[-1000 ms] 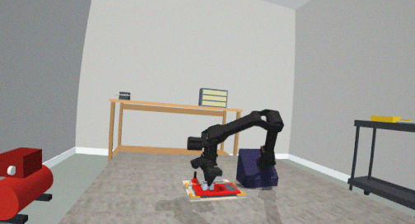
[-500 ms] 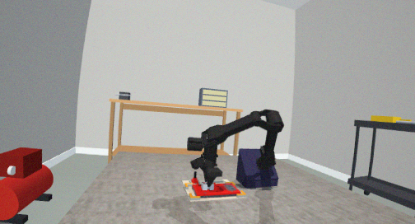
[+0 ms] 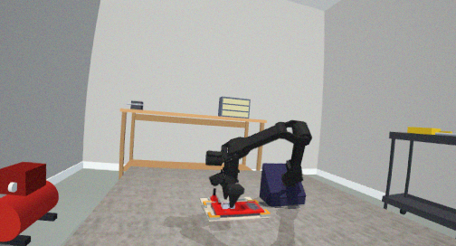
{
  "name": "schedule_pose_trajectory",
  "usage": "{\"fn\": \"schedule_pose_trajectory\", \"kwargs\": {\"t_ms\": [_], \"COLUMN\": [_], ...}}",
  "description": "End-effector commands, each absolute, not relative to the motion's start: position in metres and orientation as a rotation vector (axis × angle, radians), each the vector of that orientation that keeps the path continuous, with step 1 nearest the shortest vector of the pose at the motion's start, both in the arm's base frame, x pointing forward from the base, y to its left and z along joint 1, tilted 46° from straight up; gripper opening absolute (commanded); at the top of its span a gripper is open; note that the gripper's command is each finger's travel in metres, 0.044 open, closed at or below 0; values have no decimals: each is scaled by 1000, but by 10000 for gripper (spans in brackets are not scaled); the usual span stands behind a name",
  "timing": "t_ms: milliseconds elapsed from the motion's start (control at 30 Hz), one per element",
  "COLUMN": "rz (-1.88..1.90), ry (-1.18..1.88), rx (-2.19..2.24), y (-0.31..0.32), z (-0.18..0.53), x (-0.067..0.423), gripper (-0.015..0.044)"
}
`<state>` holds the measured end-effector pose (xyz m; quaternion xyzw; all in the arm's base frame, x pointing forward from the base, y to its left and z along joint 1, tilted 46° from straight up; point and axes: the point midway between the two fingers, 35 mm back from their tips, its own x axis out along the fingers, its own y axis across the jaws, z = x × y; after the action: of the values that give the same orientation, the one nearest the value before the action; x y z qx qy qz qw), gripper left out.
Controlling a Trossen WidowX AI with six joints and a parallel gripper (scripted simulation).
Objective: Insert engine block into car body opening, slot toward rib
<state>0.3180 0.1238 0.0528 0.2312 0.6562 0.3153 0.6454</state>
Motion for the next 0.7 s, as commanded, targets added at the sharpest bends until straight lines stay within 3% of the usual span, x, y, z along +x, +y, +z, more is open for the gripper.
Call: {"fn": "schedule_pose_trajectory", "kwargs": {"t_ms": [0, 333, 667], "rz": [718, 716, 716], "ry": [1493, 1496, 1496], "rx": [525, 532, 532], "y": [124, 114, 114], "z": [53, 62, 62], "x": [318, 319, 319], "gripper": [440, 440, 177]}}
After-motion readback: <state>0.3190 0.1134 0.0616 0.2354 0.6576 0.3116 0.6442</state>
